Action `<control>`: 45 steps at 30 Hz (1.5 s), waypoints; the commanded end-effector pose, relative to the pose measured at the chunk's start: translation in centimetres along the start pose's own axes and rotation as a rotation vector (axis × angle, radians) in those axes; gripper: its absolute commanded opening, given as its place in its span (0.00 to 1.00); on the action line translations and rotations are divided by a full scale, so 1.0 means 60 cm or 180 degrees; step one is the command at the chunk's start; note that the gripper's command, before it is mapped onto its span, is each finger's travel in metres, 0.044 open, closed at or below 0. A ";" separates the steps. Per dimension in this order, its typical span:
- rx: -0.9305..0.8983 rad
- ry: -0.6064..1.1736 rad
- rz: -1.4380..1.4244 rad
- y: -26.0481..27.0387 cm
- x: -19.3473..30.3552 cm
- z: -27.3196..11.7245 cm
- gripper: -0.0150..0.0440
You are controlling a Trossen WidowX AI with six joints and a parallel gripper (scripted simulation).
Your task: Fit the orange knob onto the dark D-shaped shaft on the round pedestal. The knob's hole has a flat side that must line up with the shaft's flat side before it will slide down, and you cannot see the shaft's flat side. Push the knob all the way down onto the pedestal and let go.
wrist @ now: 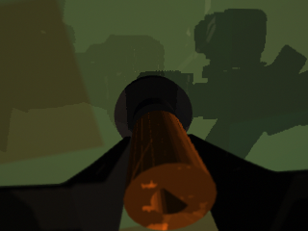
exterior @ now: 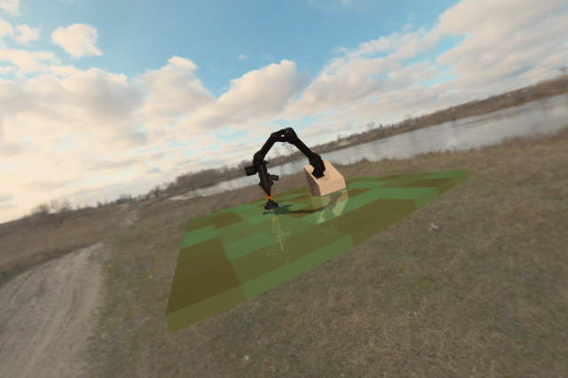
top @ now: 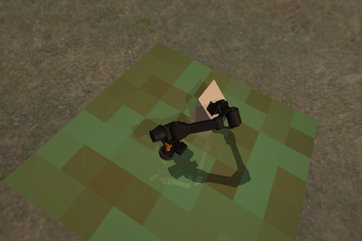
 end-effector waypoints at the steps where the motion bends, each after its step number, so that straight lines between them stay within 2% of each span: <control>1: -0.0012 0.0014 0.0022 0.002 0.003 0.000 0.25; 29: -0.0012 0.0014 0.0022 0.002 -0.001 -0.004 0.25; 36: -0.0011 0.0015 0.0655 0.003 0.001 -0.005 0.25; 45: -0.0010 0.0016 0.0688 0.003 0.005 0.002 0.25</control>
Point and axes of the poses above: the point midway between the two fingers, 35 mm back from their tips, its own z axis out along the fingers, its own y axis across the jaws, x = y × z, the point moved 8 cm from there along -z, back along the fingers, and after that the axes turned 1 degree about z, right-handed, at the moved point
